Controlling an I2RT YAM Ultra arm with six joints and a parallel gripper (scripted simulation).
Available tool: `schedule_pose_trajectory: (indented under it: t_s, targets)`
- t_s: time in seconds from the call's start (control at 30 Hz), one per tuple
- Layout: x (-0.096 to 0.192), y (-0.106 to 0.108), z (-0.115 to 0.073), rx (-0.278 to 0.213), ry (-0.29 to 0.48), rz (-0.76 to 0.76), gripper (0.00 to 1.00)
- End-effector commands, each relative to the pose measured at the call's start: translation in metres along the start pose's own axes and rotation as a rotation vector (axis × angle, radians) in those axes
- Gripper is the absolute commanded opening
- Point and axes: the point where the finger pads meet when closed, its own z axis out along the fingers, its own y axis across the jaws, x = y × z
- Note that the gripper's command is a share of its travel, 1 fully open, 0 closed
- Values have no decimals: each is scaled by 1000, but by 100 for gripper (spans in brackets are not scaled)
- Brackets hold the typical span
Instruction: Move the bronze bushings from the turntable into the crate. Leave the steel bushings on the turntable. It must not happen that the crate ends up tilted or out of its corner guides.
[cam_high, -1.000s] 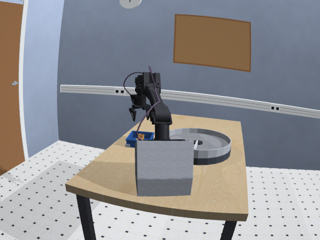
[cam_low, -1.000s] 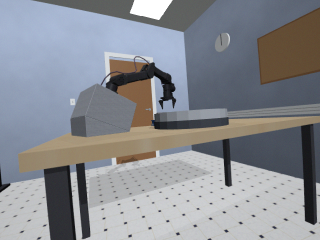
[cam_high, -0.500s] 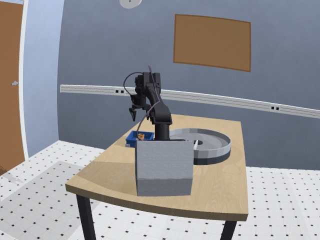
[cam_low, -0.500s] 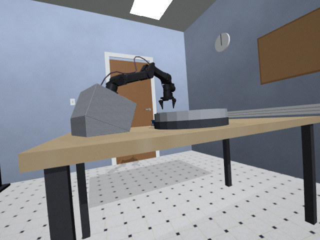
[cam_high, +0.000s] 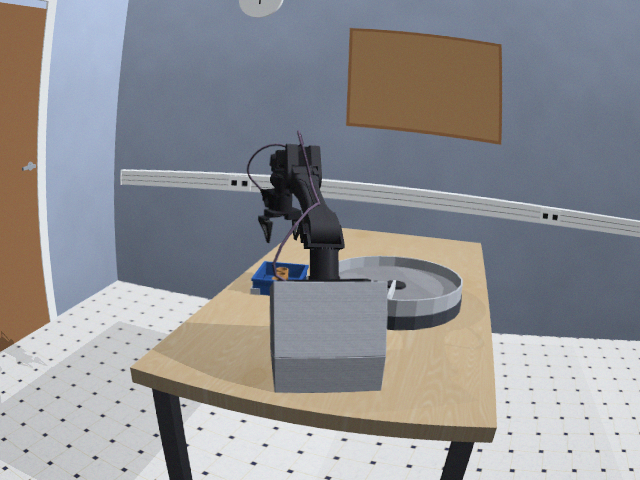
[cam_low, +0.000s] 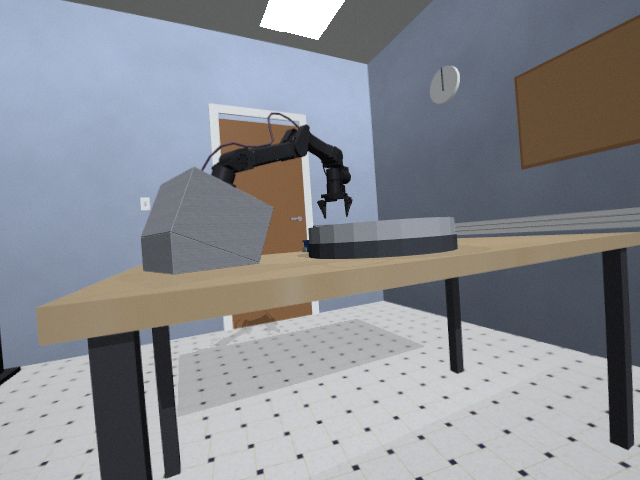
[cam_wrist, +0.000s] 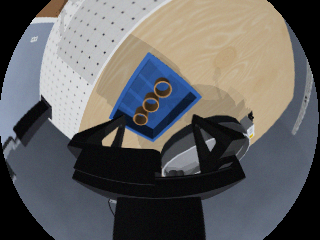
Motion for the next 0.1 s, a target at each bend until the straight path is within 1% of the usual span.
schedule_pose_trajectory:
  t_s: [0.0,0.07]
  targets:
    - [-6,7,-9,3,-14,-10,100]
    - [-6,7,-9,3,-14,-10,100]
